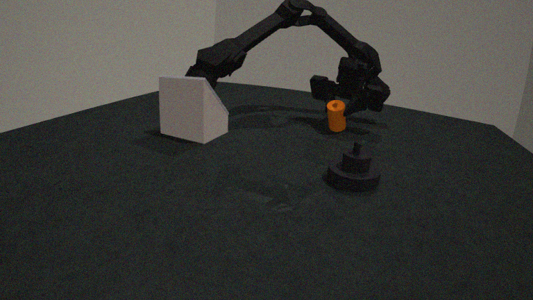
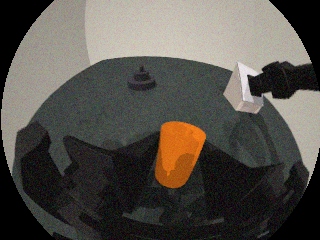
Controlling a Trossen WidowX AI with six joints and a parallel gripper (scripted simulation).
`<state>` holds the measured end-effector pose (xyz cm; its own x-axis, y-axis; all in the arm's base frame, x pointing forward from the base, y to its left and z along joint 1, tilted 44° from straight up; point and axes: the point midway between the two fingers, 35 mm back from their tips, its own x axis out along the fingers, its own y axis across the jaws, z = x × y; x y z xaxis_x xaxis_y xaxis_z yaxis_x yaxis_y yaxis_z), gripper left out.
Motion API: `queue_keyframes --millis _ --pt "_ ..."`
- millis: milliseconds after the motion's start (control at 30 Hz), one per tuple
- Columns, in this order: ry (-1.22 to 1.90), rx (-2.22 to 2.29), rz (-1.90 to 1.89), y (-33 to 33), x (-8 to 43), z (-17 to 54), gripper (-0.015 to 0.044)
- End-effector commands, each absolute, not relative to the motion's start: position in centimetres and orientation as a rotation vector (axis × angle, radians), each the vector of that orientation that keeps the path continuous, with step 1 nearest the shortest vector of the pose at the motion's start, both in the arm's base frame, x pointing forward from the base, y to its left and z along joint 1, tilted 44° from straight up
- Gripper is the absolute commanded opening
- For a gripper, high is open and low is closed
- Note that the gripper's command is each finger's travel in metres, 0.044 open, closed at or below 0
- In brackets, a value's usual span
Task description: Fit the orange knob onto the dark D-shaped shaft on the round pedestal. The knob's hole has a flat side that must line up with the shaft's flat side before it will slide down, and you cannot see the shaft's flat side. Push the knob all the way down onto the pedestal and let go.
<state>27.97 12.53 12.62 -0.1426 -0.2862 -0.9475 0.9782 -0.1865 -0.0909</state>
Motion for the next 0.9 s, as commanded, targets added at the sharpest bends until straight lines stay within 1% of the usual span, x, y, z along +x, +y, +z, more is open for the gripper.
queue_keyframes --millis 0,167,267,867 --pt "0.950 1.013 -1.560 12.82 28.16 12.87 0.0180" --pt "0.949 1.013 -1.560 12.84 28.16 12.89 0.0180" --pt "0.963 1.025 -1.555 12.81 28.04 12.86 0.0259" --pt "0.963 1.025 -1.555 12.81 28.04 12.86 0.0260"
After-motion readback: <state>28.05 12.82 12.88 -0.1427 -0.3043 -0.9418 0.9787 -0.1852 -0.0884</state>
